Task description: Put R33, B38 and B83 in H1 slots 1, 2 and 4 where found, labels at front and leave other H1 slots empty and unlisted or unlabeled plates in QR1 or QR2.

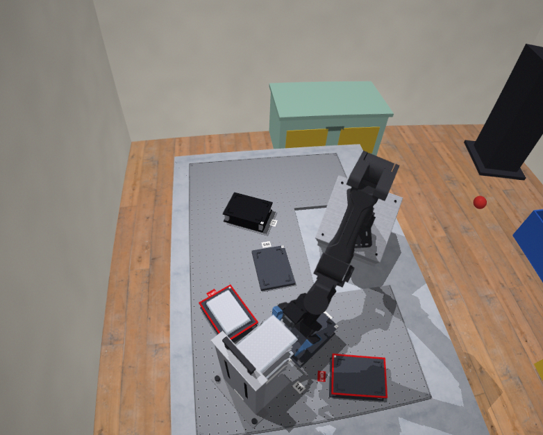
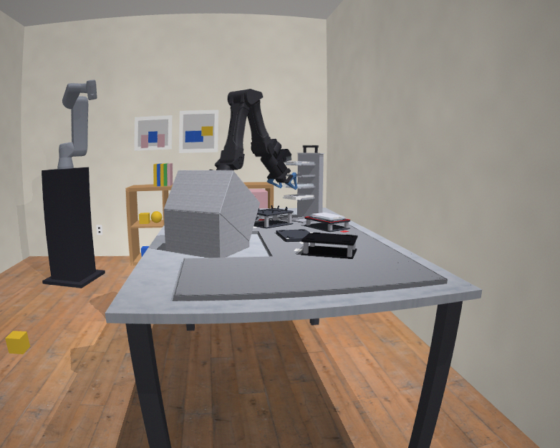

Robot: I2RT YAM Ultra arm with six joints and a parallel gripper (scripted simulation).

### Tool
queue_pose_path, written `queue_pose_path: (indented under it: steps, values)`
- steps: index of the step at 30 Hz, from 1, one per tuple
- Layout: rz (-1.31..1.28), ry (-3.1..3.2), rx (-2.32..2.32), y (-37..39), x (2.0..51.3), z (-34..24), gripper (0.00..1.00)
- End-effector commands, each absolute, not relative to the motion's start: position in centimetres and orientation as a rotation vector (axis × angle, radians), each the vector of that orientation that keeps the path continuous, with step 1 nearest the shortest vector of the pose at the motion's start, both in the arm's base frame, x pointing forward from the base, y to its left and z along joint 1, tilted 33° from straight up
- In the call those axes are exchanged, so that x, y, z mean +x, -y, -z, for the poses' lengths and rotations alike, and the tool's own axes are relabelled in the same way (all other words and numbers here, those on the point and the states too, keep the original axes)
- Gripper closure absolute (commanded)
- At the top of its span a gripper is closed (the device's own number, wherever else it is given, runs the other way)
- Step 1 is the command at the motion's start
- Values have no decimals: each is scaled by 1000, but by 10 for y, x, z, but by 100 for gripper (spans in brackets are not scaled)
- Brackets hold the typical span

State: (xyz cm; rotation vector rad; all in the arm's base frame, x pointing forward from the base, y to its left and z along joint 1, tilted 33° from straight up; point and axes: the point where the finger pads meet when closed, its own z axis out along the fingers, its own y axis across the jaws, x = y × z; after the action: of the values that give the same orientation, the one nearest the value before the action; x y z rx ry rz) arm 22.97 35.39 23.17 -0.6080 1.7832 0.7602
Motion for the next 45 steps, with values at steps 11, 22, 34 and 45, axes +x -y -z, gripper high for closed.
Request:
queue_pose_path:
  steps: [11, 22, 34, 45]
  values:
    - [-771, -1762, -595, -361, 239, -248, 0]
    - [-771, -1762, -595, -361, 239, -248, 14]
    - [-771, -1762, -595, -361, 239, -248, 14]
    - [-778, -1739, -579, -358, 242, -264, 14]
